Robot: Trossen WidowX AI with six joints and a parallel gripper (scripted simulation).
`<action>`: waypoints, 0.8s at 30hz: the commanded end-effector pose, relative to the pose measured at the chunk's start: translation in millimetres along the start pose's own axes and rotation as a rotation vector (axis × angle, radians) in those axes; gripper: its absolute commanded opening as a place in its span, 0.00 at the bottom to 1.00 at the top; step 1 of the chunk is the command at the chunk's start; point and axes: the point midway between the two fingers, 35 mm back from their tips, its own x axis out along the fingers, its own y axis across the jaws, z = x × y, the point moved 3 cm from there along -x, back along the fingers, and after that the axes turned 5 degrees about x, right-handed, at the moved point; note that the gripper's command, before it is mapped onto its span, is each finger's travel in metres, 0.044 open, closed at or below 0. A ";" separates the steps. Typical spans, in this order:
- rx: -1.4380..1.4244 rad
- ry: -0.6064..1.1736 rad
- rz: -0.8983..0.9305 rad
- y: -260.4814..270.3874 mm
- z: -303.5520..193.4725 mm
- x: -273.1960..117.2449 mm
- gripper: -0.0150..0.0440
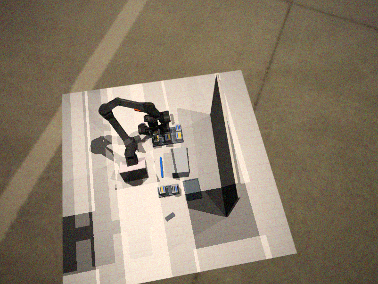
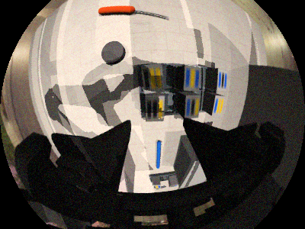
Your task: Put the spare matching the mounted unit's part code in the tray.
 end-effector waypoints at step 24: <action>0.001 0.005 0.000 -3.1 -3.2 36.7 0.76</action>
